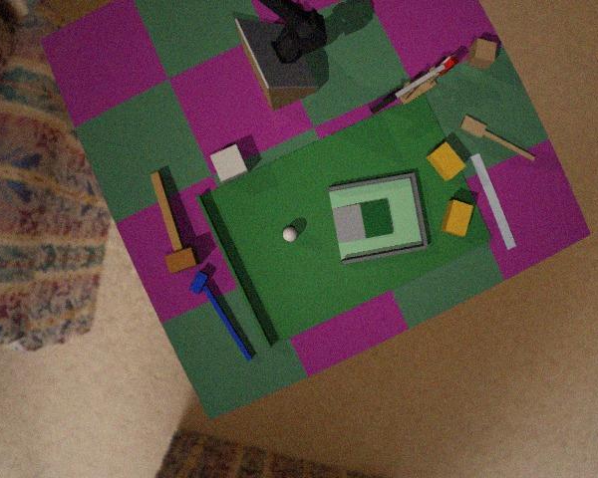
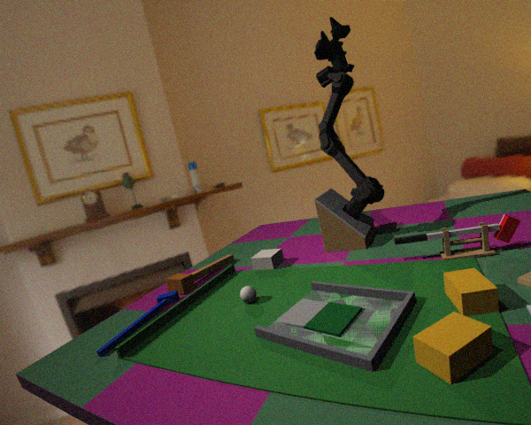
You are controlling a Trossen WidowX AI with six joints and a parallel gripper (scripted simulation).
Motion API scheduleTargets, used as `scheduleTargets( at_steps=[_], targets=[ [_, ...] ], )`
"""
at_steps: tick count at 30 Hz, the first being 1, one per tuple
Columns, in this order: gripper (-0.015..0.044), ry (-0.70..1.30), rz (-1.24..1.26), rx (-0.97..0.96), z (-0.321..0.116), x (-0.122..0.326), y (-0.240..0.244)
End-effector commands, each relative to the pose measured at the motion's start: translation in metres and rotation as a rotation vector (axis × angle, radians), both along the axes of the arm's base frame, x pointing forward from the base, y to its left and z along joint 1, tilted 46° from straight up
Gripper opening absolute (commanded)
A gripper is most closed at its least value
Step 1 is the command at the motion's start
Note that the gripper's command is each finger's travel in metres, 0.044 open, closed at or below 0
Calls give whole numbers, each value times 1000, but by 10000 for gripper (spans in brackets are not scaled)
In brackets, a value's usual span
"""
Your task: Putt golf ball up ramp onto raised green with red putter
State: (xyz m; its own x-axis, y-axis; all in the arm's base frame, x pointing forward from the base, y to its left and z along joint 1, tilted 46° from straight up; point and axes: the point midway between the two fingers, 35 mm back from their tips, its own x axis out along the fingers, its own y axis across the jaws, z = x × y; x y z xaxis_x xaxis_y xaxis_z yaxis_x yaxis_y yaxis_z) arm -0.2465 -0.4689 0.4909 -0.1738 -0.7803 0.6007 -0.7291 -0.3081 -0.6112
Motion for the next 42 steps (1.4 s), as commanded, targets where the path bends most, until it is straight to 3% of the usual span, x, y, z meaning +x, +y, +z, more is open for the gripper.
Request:
scheduleTargets(
  at_steps=[1,10,21,32,40,42],
  targets=[
    [426,6,-6,-5,2,0,2],
    [440,265,-306,-245,89,3,102],
    [440,502,-603,-434,149,29,207],
    [440,735,-1075,-783,197,112,356],
    [440,843,-1413,-1090,193,205,459],
    [440,868,-1415,-1114,191,213,464]
  ],
)
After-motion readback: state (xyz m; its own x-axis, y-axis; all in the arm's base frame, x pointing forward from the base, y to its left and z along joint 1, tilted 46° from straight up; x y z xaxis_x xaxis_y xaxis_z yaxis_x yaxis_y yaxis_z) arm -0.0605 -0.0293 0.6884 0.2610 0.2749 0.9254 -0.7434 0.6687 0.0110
